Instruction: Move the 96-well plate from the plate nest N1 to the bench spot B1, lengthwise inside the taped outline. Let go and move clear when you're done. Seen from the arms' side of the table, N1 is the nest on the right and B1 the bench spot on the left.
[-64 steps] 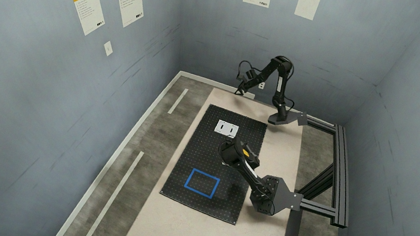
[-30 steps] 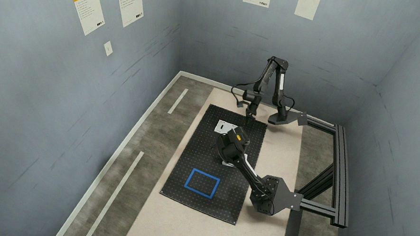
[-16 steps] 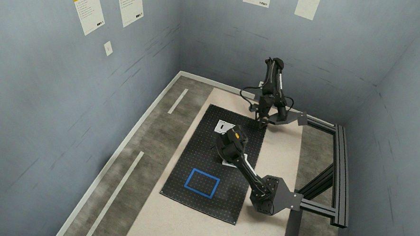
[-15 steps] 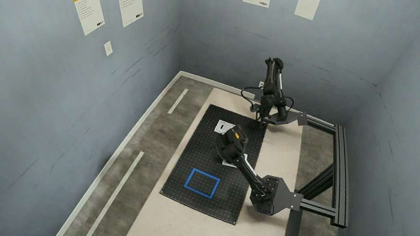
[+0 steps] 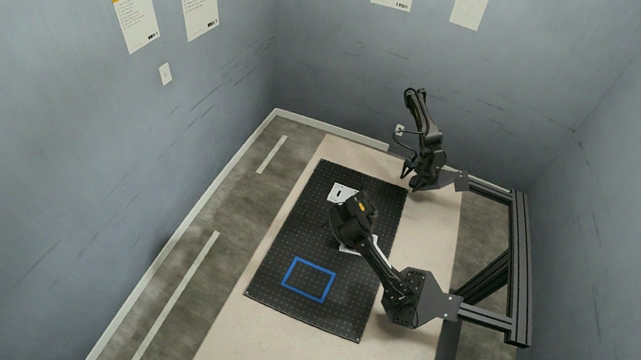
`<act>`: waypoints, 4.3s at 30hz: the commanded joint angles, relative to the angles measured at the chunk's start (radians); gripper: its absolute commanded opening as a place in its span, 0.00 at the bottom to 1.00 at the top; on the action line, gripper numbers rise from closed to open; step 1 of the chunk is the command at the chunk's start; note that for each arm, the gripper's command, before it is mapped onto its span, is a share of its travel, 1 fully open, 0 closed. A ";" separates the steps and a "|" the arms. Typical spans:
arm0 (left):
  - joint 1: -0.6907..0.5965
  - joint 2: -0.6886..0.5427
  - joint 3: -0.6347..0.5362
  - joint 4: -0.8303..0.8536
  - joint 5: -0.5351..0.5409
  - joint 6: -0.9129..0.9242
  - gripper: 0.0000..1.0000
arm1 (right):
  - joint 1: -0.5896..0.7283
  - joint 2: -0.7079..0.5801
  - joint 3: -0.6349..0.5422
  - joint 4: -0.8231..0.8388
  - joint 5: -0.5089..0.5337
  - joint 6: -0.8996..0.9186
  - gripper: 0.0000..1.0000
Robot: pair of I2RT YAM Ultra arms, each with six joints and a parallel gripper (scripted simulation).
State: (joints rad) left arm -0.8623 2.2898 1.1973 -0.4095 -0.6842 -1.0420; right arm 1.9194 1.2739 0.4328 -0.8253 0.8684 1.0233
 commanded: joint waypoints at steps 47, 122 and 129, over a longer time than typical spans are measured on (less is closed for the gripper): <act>0.076 0.110 0.022 0.160 0.009 0.098 1.00 | 0.392 0.082 -0.010 -0.174 0.150 0.254 1.00; 0.501 -0.444 -0.206 0.112 0.147 0.652 0.79 | 0.003 0.503 0.131 0.754 -0.151 -0.601 1.00; 0.615 -0.518 -0.191 0.091 0.181 0.728 0.79 | -0.276 0.674 0.146 1.111 -0.208 -0.794 1.00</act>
State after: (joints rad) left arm -0.2592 1.8000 0.9985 -0.2993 -0.5320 -0.3714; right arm 1.7142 1.9240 0.5446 0.0547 0.6930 0.3561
